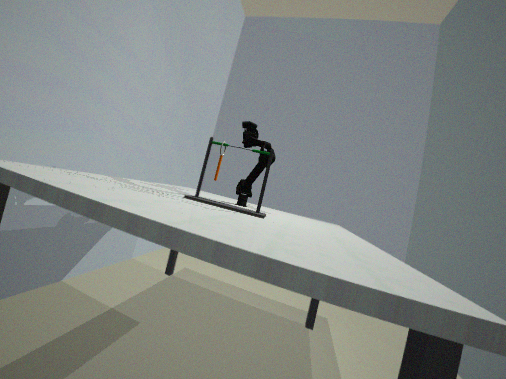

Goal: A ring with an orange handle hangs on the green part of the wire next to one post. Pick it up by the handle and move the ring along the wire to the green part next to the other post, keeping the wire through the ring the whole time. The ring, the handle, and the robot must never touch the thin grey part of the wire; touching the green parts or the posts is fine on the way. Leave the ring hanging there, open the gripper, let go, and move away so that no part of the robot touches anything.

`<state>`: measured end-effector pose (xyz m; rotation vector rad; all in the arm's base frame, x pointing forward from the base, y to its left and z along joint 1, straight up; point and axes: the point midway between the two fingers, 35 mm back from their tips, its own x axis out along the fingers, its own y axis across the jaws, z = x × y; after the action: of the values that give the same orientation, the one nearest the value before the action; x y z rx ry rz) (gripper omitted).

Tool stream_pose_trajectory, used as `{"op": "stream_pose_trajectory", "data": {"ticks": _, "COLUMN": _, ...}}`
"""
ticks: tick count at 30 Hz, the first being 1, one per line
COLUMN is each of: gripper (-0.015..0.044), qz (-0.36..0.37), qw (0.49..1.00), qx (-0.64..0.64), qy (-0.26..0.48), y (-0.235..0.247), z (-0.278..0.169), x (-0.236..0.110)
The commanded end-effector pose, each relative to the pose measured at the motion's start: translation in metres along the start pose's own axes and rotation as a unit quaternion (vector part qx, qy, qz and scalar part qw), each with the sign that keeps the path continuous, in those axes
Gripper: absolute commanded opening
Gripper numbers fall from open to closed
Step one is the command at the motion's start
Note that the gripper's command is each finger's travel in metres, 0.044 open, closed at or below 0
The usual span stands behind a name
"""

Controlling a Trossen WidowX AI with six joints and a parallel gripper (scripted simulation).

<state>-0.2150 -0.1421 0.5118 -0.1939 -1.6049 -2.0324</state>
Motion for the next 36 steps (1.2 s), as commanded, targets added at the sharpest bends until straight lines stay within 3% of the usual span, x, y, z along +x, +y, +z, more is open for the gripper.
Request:
{"op": "stream_pose_trajectory", "data": {"ticks": 1, "gripper": 0.0374, "qz": 0.001, "qw": 1.000, "qx": -0.002, "qy": 0.005, "y": 0.000, "z": -0.002, "x": 0.000}}
{"op": "stream_pose_trajectory", "data": {"ticks": 9, "gripper": 0.0164, "qz": 0.060, "qw": 0.971, "qx": -0.085, "qy": 0.216, "y": -0.016, "z": -0.107, "x": -0.040}}
{"op": "stream_pose_trajectory", "data": {"ticks": 16, "gripper": 0.0160, "qz": 0.162, "qw": 0.893, "qx": -0.147, "qy": 0.394, "y": -0.027, "z": -0.191, "x": -0.114}}
{"op": "stream_pose_trajectory", "data": {"ticks": 23, "gripper": 0.0160, "qz": 0.295, "qw": 0.773, "qx": -0.180, "qy": 0.532, "y": -0.038, "z": -0.244, "x": -0.213}}
{"op": "stream_pose_trajectory", "data": {"ticks": 29, "gripper": 0.0160, "qz": 0.415, "qw": 0.650, "qx": -0.184, "qy": 0.609, "y": -0.051, "z": -0.261, "x": -0.304}}
{"op": "stream_pose_trajectory", "data": {"ticks": 36, "gripper": 0.0160, "qz": 0.553, "qw": 0.491, "qx": -0.158, "qy": 0.654, "y": -0.074, "z": -0.249, "x": -0.408}}
